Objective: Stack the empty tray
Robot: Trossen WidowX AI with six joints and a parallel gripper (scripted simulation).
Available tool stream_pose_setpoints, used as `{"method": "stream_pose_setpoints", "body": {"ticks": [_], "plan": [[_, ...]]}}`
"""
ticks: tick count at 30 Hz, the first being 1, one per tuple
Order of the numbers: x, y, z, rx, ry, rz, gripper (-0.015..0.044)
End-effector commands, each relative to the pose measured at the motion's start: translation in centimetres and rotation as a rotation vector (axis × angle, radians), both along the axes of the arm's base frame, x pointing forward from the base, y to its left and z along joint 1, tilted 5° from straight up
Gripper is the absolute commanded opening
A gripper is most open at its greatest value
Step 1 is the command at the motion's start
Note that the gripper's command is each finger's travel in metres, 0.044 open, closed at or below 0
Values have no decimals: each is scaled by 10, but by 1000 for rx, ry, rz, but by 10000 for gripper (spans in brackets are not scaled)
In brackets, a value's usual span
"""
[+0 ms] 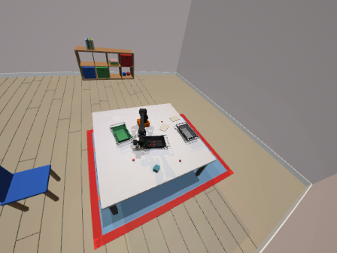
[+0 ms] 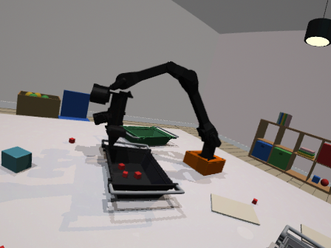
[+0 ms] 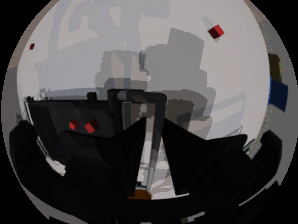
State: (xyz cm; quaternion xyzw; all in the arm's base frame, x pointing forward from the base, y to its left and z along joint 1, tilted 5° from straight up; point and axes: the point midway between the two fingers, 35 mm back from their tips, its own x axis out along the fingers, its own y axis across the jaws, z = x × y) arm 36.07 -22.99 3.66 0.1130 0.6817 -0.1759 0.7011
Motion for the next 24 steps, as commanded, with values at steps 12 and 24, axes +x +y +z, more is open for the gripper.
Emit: {"method": "stream_pose_setpoints", "body": {"ticks": [12, 24], "plan": [[14, 36, 27, -1, 0, -1, 84], [29, 68, 3, 1, -1, -1, 84]]}}
